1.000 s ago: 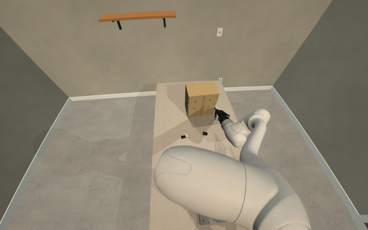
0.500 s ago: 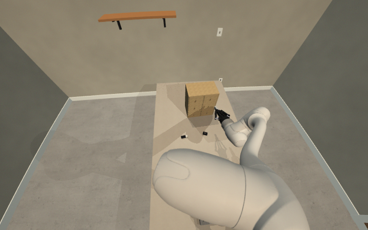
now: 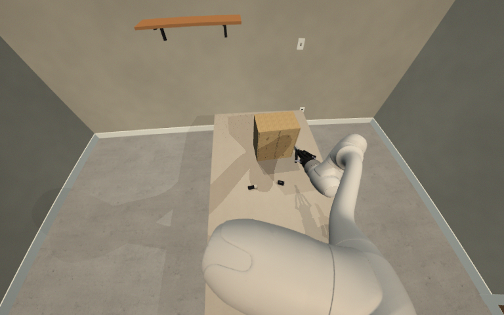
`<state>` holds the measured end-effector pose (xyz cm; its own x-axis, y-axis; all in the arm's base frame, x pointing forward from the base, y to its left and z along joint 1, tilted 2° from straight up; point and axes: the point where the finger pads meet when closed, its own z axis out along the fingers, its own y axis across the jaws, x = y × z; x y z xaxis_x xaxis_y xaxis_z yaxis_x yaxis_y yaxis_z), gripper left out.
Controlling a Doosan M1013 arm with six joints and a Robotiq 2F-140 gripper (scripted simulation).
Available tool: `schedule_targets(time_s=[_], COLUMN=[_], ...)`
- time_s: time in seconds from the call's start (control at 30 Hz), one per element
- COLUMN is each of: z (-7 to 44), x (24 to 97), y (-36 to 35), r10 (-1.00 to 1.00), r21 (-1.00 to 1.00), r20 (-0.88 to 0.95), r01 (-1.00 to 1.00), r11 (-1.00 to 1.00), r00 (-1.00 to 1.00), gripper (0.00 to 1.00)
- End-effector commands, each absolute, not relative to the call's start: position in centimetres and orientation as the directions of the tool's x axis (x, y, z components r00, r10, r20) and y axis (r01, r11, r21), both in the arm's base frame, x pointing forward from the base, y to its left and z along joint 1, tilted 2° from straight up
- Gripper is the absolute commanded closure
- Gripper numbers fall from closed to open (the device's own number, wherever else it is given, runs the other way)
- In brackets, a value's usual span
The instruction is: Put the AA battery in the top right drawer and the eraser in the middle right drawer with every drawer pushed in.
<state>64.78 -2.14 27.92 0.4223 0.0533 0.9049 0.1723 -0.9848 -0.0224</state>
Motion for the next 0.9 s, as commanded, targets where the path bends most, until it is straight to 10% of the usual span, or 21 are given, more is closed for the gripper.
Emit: schedule_targets(time_s=[0.0, 0.87], z=[28.3, 31.1], x=[64.4, 61.6], y=[-2.2, -2.8], r10=[0.060, 0.114], r21=[-0.028, -0.028], r20=[0.881, 0.670], r01=[0.179, 0.178], r11=[-0.984, -0.984], r00=[0.469, 0.733], gripper=[1.00, 1.00])
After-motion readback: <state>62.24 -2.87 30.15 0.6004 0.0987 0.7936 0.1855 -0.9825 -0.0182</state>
